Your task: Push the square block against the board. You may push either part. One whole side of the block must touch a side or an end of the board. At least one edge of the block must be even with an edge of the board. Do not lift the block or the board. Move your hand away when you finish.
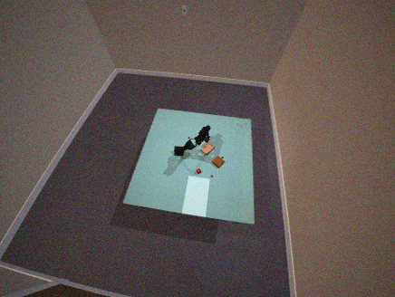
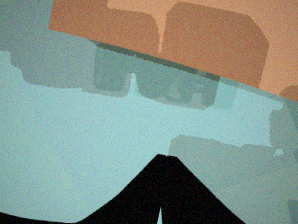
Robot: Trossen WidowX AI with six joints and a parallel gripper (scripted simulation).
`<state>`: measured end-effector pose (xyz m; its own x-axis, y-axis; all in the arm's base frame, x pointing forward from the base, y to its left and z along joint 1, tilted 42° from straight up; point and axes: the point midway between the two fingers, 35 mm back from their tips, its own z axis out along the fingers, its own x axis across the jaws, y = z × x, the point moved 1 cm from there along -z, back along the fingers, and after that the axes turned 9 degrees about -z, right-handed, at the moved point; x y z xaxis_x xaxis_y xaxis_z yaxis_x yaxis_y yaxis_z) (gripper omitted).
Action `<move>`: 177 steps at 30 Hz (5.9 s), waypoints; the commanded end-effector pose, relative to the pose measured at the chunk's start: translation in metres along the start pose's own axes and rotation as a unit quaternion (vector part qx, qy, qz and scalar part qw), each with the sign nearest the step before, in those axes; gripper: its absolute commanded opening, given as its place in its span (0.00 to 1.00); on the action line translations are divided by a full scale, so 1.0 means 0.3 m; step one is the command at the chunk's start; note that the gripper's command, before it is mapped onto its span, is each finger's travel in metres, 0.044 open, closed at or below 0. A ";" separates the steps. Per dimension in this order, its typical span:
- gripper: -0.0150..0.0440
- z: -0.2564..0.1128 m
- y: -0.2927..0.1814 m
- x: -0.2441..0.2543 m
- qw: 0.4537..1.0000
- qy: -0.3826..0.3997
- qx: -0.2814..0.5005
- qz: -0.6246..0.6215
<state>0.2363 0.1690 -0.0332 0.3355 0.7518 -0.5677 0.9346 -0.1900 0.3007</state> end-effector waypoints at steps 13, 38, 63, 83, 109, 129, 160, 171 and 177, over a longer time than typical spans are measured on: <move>0.25 -0.014 0.146 0.116 0.965 -0.002 -0.001 -0.263; 0.25 0.014 0.367 0.240 0.780 -0.004 0.003 -0.626; 0.25 0.203 0.383 0.217 0.752 -0.006 0.004 -0.659; 0.25 0.203 0.359 0.136 0.752 -0.007 0.005 -0.659; 0.25 0.201 0.383 0.203 0.752 -0.006 0.004 -0.659; 0.25 0.050 0.401 0.269 0.752 -0.005 0.003 -0.659; 0.25 -0.004 0.210 0.122 0.955 -0.005 0.000 -0.296; 0.25 0.003 0.117 0.034 0.994 -0.006 0.001 -0.111; 0.25 0.011 0.066 -0.018 1.000 -0.007 0.002 -0.007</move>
<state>0.2619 0.1627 -0.0280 0.2382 0.7552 -0.6107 0.9646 -0.1107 0.2393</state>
